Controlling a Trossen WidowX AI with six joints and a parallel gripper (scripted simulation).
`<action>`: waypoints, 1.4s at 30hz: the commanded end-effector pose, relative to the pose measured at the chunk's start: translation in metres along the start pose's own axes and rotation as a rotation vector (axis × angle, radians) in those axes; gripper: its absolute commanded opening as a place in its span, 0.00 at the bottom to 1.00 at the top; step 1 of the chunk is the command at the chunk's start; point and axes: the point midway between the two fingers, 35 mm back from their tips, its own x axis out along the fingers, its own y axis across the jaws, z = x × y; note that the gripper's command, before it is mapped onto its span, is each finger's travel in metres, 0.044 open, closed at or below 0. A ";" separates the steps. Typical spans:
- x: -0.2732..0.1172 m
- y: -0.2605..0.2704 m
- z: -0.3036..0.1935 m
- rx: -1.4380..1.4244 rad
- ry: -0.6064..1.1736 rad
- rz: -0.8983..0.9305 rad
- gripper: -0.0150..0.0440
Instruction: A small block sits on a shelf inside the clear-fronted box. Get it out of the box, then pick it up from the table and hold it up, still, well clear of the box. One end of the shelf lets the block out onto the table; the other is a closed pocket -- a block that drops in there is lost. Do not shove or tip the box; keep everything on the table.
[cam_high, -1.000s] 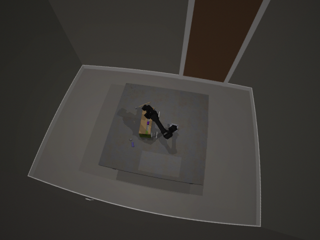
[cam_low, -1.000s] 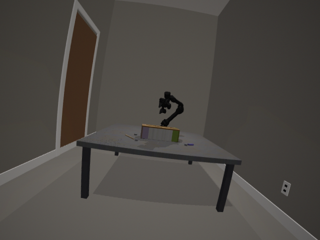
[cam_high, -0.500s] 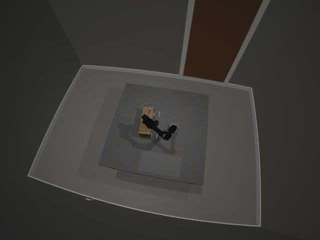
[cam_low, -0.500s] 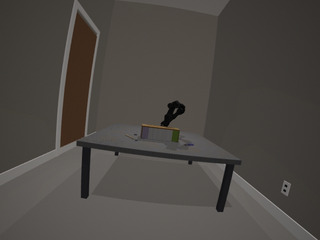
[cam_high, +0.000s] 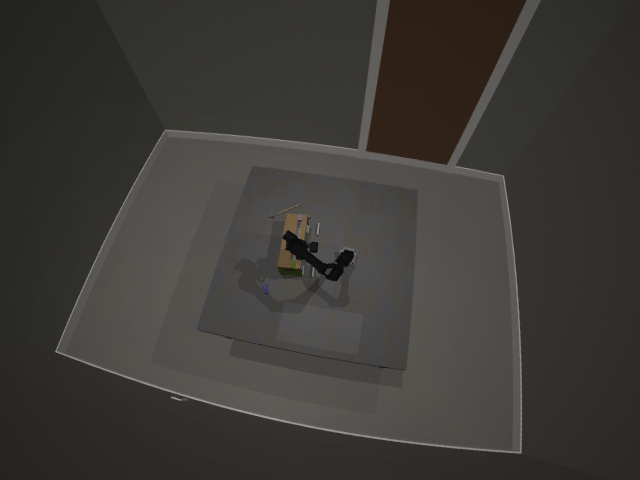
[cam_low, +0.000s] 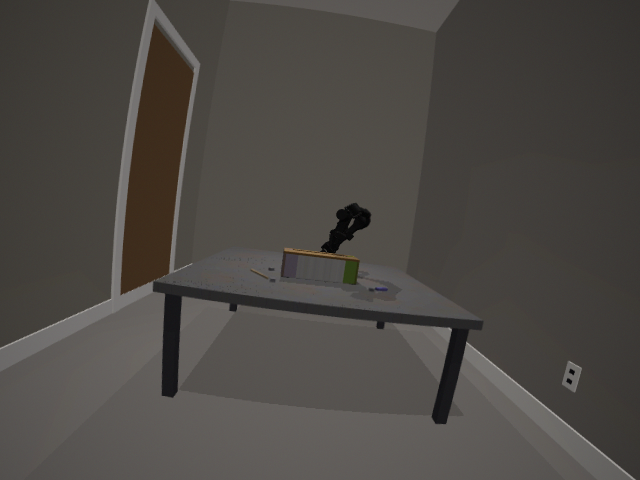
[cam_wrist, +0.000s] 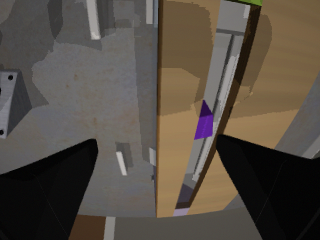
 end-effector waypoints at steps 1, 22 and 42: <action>0.007 0.001 0.002 0.004 0.002 0.006 0.93; 0.040 -0.001 0.014 0.003 0.002 0.005 0.93; 0.061 -0.001 0.022 -0.003 0.004 0.006 0.93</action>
